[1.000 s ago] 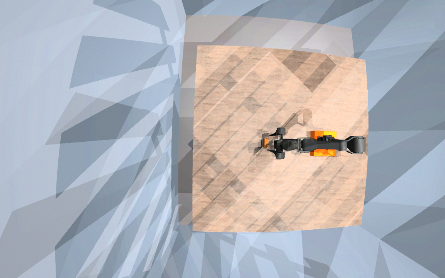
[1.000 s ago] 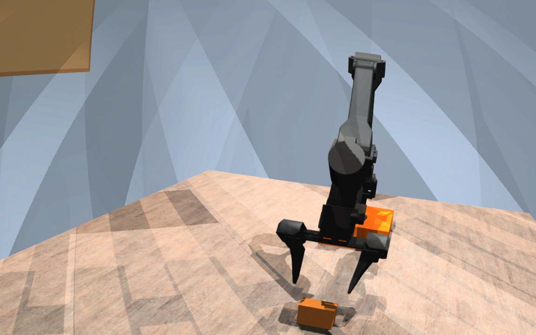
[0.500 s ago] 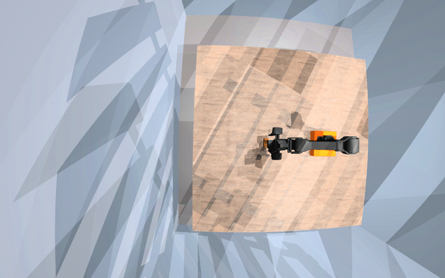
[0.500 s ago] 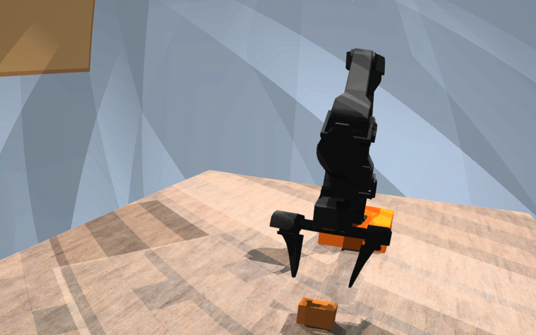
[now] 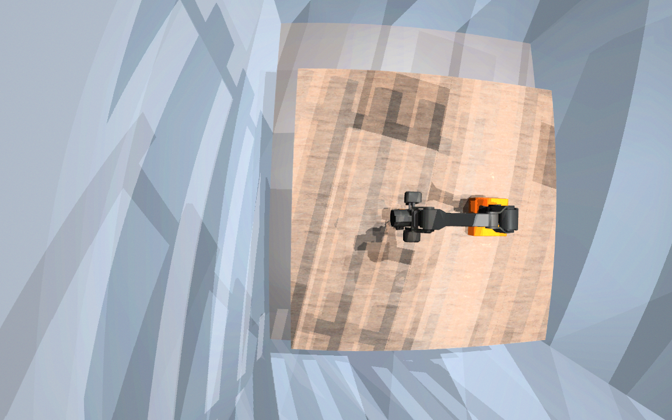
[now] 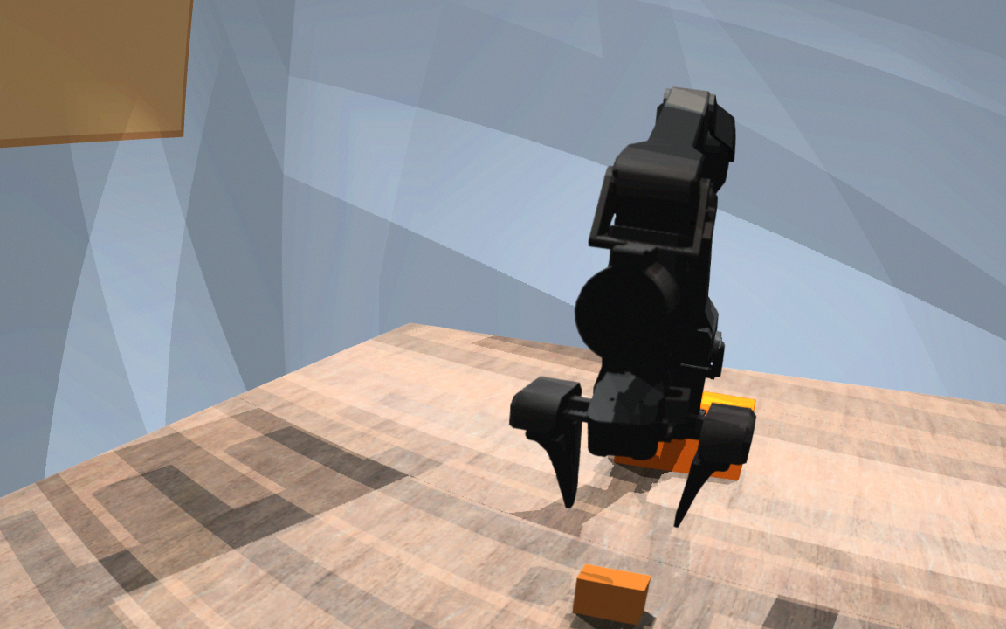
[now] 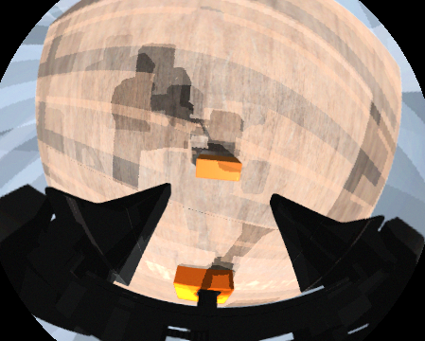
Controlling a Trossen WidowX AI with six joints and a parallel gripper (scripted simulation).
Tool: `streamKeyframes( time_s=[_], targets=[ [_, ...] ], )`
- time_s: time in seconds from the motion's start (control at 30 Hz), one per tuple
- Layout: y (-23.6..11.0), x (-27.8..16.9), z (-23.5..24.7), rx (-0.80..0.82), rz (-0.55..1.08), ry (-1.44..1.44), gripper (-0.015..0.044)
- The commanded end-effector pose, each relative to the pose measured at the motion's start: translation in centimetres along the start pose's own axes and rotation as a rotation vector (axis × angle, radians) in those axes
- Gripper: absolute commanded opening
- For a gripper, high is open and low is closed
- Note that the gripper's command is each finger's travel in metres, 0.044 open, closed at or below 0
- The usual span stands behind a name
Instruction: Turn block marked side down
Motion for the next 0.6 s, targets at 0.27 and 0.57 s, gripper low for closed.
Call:
streamKeyframes(
  time_s=[0.27,0.57],
  targets=[
    [3.7,0.2,0.1,0.005,0.014,-0.006,0.0440],
    [5.2,0.1,0.1,0.005,0.014,-0.006,0.0440]
  ],
)
Point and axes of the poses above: the point midway between the two fingers, 35 mm back from their tips, its own y axis out along the fingers, its own z axis across the jaws, x = y × z, the point moved 7 cm from there along -y, back along the fingers, and after that the axes turned 1 degree about y, right-handed, at the moved point
